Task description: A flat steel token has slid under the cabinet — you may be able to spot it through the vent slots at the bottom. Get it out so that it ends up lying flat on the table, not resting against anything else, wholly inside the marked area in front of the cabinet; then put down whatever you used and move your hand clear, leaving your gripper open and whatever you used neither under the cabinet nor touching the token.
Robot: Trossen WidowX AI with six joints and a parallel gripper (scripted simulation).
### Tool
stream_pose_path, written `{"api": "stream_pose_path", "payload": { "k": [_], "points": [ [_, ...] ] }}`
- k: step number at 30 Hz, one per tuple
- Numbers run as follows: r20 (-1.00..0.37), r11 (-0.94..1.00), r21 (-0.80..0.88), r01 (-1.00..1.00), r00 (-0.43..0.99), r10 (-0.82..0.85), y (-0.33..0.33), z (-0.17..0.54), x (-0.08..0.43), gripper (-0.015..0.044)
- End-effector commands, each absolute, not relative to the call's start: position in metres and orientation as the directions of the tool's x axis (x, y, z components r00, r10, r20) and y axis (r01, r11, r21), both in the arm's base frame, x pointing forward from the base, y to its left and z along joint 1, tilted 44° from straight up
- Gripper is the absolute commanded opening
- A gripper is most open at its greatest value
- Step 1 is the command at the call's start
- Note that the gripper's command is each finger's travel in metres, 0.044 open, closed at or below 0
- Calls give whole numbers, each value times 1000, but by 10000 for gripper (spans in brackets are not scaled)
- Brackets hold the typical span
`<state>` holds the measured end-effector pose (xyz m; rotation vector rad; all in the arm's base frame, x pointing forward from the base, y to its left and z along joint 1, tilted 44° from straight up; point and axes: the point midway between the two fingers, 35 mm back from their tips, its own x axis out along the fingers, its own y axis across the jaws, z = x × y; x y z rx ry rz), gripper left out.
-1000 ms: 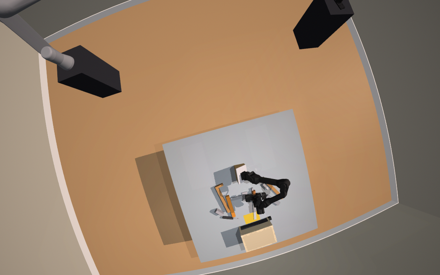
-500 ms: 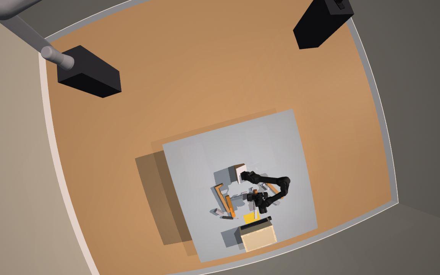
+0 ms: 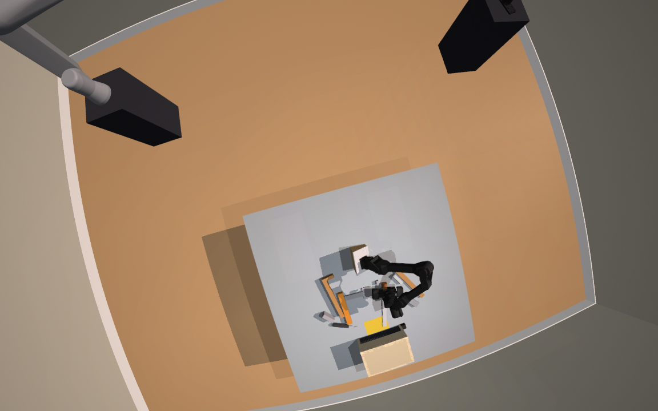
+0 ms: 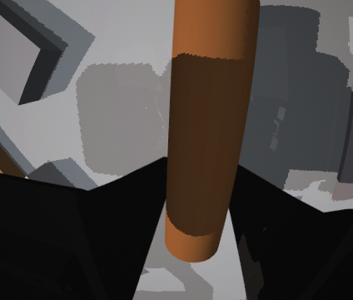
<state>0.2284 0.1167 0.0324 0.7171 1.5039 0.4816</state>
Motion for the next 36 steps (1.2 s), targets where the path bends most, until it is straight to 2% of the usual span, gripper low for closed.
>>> {"api": "stream_pose_path", "payload": {
  "k": [1, 6, 13, 14, 18, 21, 36],
  "points": [
    [-722, 712, 688, 139, 39, 690, 120, 36, 229, 0],
    [-722, 712, 688, 139, 39, 691, 122, 39, 229, 0],
    [-722, 712, 688, 144, 36, 691, 121, 37, 228, 184],
    [-722, 712, 688, 144, 36, 691, 121, 37, 228, 200],
    [-722, 712, 688, 143, 36, 691, 121, 37, 228, 200],
    [-722, 711, 688, 143, 39, 691, 121, 37, 228, 270],
    [-722, 711, 688, 142, 39, 691, 125, 34, 225, 270]
  ]
}}
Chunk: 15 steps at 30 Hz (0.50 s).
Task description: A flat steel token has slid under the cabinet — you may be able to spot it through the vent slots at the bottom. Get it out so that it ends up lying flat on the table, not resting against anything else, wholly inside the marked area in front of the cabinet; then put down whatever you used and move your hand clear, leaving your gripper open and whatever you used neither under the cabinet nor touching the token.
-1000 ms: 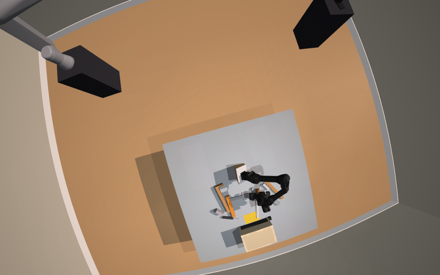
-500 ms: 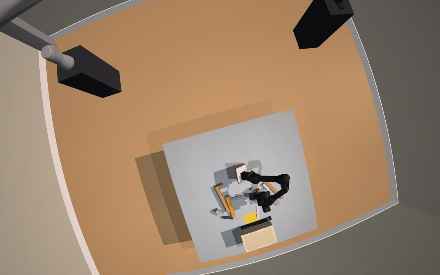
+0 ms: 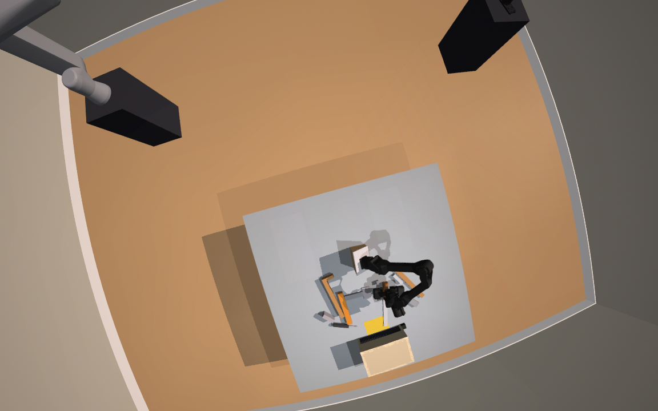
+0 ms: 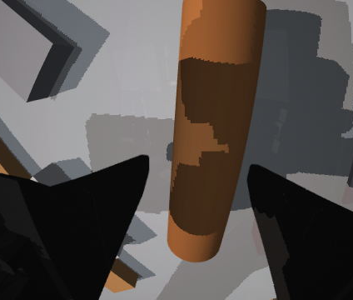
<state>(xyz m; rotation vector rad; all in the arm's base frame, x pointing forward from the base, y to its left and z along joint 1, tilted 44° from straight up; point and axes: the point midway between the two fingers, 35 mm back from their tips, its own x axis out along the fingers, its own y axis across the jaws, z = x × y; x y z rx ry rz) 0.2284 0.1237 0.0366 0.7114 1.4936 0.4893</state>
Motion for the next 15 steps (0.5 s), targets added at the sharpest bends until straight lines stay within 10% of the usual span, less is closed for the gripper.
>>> {"api": "stream_pose_path", "payload": {
  "k": [1, 15],
  "points": [
    [-722, 711, 688, 144, 39, 691, 125, 34, 224, 270],
    [-720, 710, 691, 135, 44, 693, 125, 36, 227, 111]
  ]
}}
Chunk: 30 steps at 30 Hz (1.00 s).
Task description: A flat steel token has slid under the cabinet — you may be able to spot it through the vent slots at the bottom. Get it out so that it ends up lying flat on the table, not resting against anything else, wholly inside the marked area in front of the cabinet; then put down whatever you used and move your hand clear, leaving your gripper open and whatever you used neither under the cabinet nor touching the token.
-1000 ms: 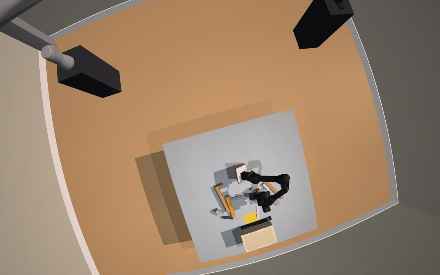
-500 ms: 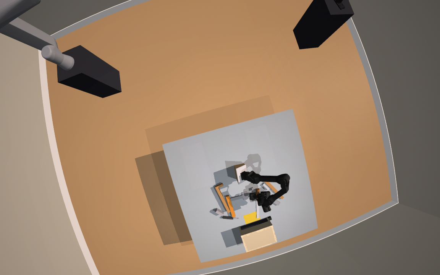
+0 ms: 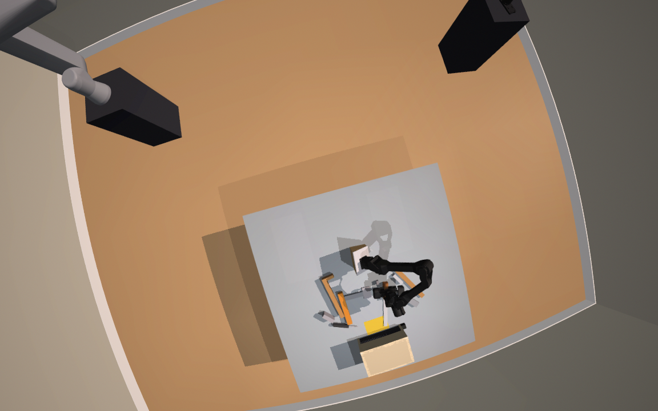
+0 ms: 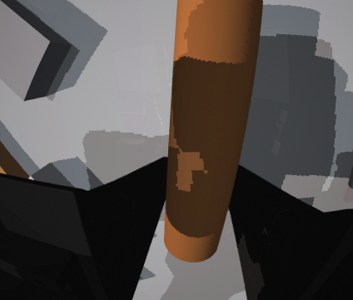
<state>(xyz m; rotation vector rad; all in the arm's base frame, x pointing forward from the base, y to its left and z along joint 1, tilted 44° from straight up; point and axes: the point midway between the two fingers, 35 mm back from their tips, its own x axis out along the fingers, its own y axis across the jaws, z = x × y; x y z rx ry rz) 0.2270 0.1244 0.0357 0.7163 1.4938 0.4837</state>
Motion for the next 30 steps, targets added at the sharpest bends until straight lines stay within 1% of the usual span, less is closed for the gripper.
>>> {"api": "stream_pose_path", "payload": {
  "k": [1, 5, 30],
  "points": [
    [-720, 710, 691, 135, 44, 693, 125, 36, 227, 105],
    [-720, 710, 691, 135, 44, 693, 125, 36, 227, 0],
    [-722, 713, 690, 127, 42, 691, 121, 35, 252, 0]
  ]
}}
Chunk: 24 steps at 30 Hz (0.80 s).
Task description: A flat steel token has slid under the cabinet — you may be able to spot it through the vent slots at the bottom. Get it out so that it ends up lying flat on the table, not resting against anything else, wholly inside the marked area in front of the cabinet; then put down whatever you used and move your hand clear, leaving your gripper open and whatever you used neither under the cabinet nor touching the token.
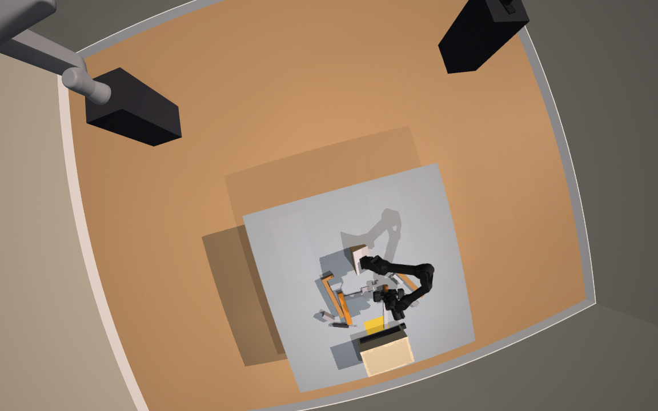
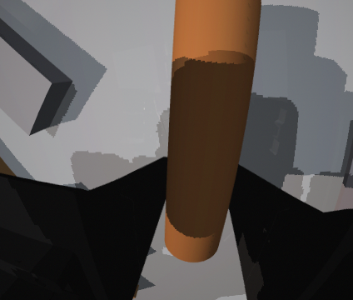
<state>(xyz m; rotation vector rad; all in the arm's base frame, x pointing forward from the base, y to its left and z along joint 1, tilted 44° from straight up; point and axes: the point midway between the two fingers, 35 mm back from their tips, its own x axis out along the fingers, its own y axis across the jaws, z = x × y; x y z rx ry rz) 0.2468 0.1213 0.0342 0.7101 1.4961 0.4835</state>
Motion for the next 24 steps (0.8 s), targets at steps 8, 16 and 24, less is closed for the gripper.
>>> {"api": "stream_pose_path", "payload": {
  "k": [8, 16, 24],
  "points": [
    [-722, 713, 690, 126, 42, 691, 120, 34, 262, 0],
    [-722, 713, 689, 125, 42, 690, 119, 34, 271, 0],
    [-722, 714, 689, 124, 42, 690, 118, 33, 280, 0]
  ]
}}
